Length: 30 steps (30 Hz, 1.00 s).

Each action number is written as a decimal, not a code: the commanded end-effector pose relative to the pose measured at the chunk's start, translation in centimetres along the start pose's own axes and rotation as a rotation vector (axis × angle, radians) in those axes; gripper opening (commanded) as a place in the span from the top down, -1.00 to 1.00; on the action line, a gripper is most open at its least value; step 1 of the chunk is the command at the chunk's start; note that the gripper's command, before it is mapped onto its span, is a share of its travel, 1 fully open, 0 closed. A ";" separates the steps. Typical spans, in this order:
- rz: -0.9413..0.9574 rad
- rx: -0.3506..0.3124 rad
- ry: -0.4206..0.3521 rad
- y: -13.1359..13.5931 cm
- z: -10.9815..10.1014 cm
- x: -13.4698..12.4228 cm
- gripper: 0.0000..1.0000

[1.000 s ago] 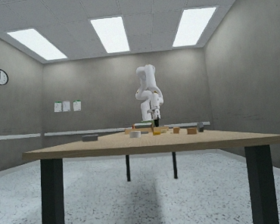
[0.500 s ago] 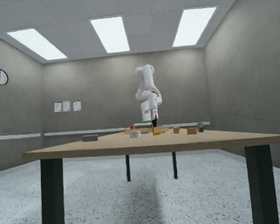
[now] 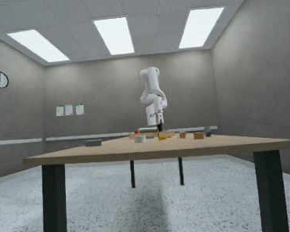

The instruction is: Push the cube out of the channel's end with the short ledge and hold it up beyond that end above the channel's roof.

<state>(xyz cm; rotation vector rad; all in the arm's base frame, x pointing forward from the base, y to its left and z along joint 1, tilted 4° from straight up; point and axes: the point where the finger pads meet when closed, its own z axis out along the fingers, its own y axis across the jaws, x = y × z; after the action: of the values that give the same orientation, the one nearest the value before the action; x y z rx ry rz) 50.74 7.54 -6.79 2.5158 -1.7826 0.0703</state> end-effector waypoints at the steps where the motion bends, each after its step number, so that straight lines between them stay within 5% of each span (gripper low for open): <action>1: 0.000 0.001 0.000 -0.1 -0.1 0.0 1.00; 4: 0.000 0.001 0.000 -0.1 -0.1 0.0 1.00; 5: 0.000 0.001 0.000 -0.1 -0.1 0.0 0.22; 30: 0.000 0.001 0.000 -0.1 -0.1 0.0 0.22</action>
<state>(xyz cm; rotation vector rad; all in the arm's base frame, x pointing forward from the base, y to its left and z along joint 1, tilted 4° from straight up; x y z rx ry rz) 50.75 7.54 -6.78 2.5158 -1.7826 0.0701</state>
